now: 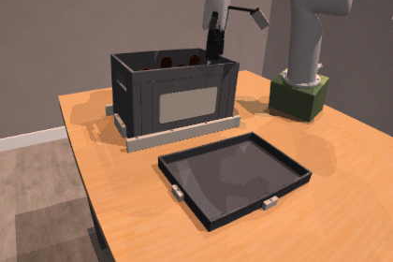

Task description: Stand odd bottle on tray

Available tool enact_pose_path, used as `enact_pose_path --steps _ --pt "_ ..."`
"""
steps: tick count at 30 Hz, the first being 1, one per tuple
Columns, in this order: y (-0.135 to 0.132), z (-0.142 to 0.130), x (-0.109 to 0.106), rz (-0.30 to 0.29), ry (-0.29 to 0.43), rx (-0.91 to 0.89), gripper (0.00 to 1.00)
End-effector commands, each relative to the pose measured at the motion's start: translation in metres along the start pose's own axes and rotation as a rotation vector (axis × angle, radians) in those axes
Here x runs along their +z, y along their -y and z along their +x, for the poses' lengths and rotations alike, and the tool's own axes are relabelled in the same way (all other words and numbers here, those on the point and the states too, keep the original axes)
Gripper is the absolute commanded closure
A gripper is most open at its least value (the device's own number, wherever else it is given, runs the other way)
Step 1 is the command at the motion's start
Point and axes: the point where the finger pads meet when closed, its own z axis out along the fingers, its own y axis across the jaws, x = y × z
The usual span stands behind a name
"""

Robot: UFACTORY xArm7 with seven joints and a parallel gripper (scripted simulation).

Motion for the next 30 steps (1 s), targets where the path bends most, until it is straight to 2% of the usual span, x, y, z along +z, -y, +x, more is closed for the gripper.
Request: enact_pose_path --steps 1,19,30 --pt "0.000 -0.001 -0.001 -0.001 0.002 0.000 0.35" --pt "-0.001 -0.001 0.002 -0.001 0.002 0.000 0.35" --pt "-0.001 -0.001 0.012 -0.001 0.002 0.000 0.35"
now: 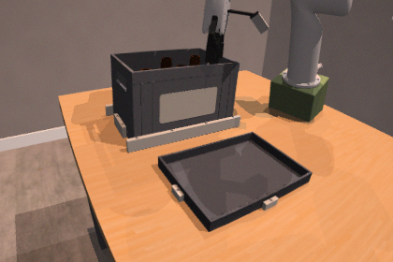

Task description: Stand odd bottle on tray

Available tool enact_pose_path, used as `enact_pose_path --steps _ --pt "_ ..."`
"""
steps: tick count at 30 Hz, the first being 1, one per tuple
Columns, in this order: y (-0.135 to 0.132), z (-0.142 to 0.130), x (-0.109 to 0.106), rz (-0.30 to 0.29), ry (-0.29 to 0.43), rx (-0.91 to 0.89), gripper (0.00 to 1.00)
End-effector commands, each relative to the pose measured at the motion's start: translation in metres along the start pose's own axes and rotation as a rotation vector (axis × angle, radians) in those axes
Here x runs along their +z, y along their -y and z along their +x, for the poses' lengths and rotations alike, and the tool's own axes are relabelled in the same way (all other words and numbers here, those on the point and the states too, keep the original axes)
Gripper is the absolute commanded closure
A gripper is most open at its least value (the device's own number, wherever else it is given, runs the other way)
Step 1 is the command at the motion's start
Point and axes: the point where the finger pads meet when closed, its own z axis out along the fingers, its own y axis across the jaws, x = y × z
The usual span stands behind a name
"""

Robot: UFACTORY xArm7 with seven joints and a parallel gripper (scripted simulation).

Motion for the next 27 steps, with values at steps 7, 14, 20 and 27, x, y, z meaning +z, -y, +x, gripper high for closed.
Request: enact_pose_path --steps 7,14,20,27 --pt "-0.001 -0.001 0.010 -0.002 0.001 0.000 0.35" --pt "-0.001 -0.001 0.019 -0.002 0.001 0.000 0.35" --pt "-0.001 -0.001 0.025 -0.002 0.001 0.000 0.35" --pt "-0.001 -0.001 0.029 -0.002 0.001 0.000 0.35"
